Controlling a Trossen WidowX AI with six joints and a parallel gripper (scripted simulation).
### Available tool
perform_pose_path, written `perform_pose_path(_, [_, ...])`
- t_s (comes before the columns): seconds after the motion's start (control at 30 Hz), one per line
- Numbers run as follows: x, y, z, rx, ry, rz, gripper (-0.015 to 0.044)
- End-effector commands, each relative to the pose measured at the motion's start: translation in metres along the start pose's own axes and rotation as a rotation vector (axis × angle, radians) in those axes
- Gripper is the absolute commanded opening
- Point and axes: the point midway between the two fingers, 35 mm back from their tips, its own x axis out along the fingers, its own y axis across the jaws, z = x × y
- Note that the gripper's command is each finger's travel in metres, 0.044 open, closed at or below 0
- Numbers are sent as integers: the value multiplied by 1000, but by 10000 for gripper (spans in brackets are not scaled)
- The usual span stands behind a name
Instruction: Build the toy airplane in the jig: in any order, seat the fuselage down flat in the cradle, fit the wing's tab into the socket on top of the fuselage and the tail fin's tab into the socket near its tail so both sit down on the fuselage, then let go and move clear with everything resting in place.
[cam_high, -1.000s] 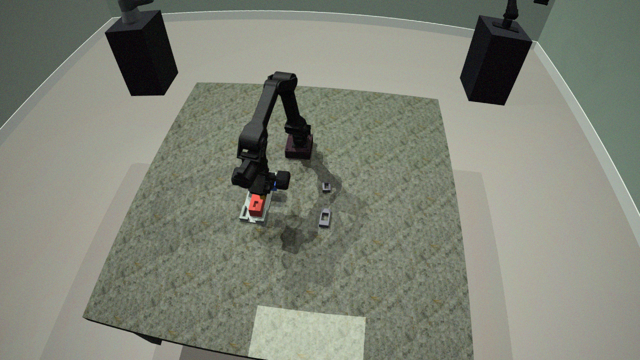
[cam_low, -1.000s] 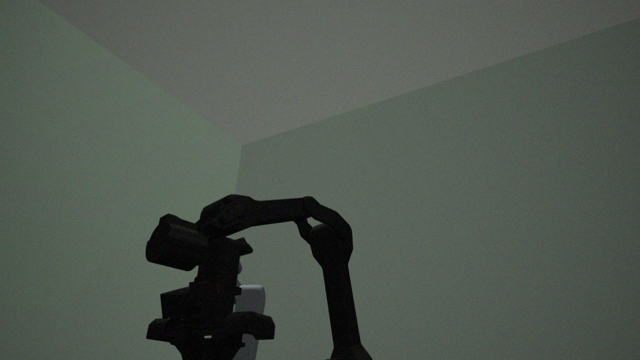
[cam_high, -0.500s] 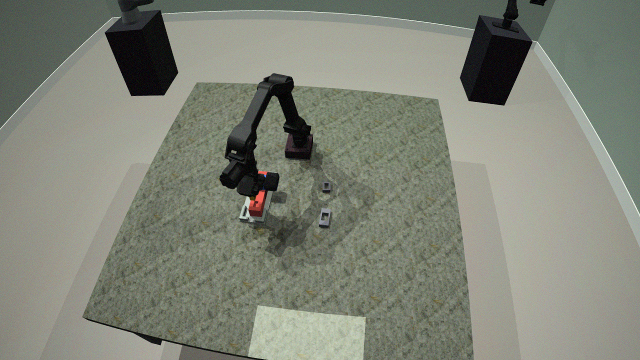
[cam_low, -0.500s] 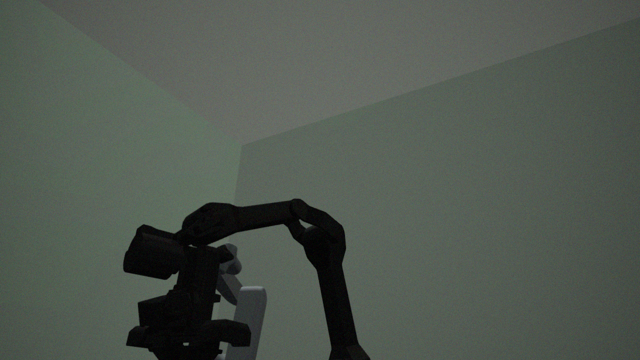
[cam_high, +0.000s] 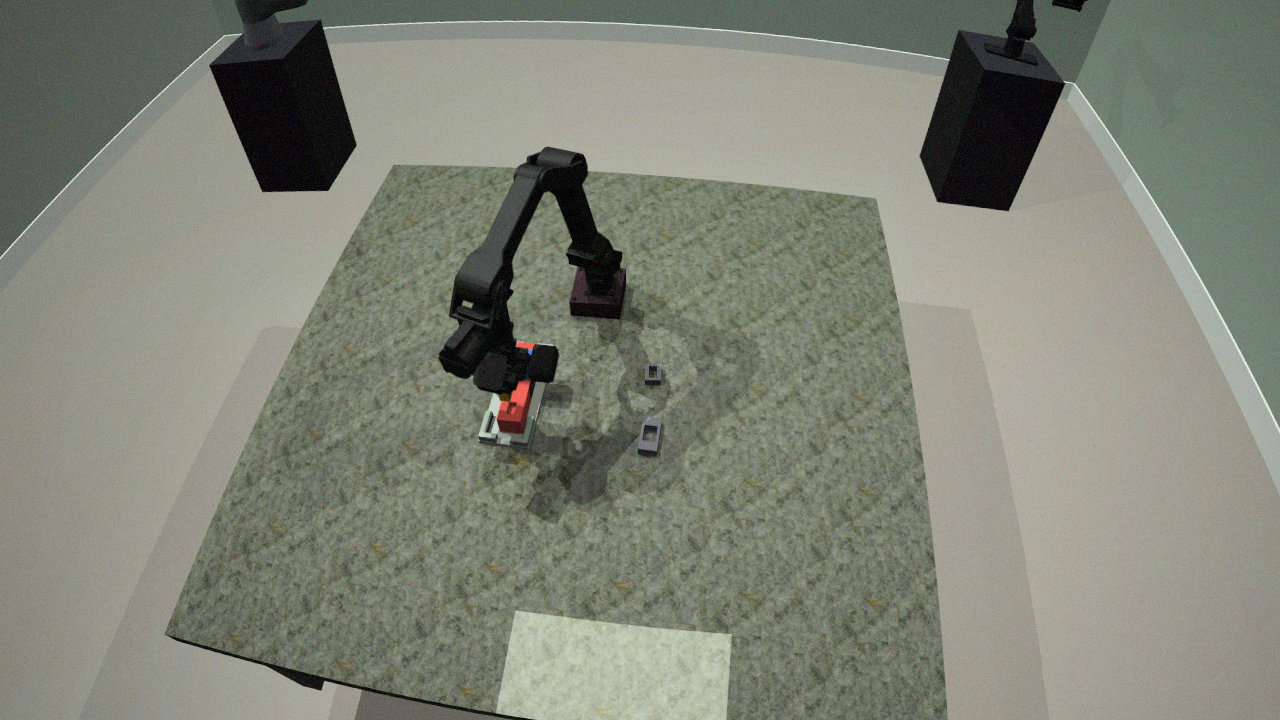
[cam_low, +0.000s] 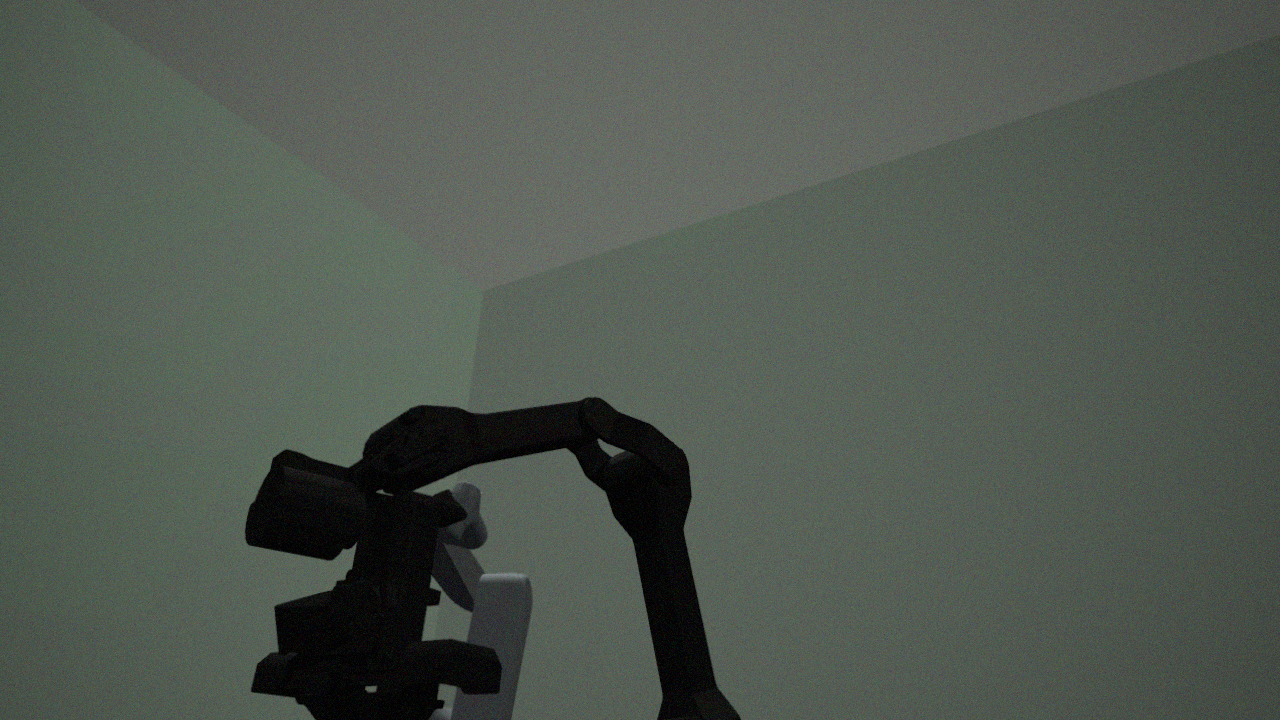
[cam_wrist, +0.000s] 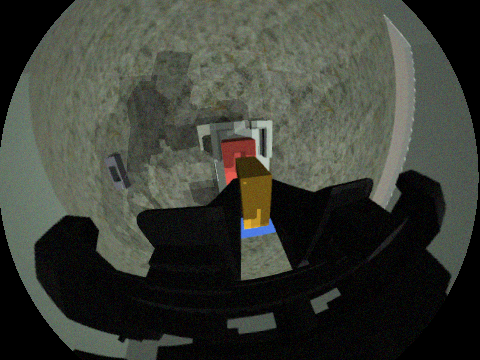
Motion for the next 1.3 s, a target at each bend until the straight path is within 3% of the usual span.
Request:
perform_pose_path(0.0, [1,1,1,-4,-2,4,65])
perform_pose_path(0.97, [41,1,1,-4,-2,4,65])
perform_pose_path(1.27, [38,0,1,0,-3,-1,0])
